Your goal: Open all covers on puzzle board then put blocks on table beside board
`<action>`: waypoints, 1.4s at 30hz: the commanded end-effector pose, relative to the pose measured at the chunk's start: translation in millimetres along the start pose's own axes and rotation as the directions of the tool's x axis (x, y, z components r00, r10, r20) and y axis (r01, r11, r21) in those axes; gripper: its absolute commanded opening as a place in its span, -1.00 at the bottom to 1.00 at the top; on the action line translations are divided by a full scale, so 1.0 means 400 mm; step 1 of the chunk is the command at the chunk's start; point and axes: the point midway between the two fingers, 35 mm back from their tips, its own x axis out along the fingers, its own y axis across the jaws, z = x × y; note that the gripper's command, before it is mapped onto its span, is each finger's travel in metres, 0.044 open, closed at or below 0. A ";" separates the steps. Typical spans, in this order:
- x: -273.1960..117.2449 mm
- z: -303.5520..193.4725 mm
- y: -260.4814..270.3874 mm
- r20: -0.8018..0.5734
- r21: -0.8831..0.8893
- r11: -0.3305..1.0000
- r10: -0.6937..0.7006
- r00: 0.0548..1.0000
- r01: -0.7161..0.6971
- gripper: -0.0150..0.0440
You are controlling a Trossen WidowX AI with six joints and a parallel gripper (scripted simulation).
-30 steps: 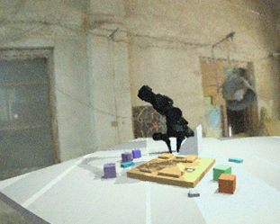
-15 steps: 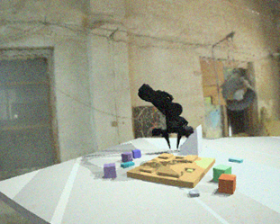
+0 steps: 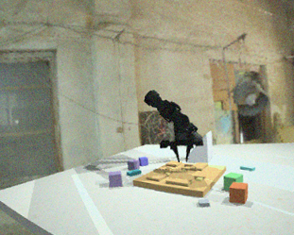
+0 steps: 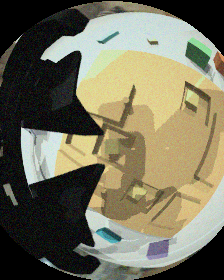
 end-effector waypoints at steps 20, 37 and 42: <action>0.026 -0.006 0.000 -0.009 -0.009 1.000 -0.005 1.000 0.005 0.00; 0.049 -0.006 0.000 -0.009 -0.009 1.000 -0.006 1.000 0.005 0.00; 0.061 -0.007 0.000 -0.009 -0.009 1.000 -0.006 1.000 0.006 0.00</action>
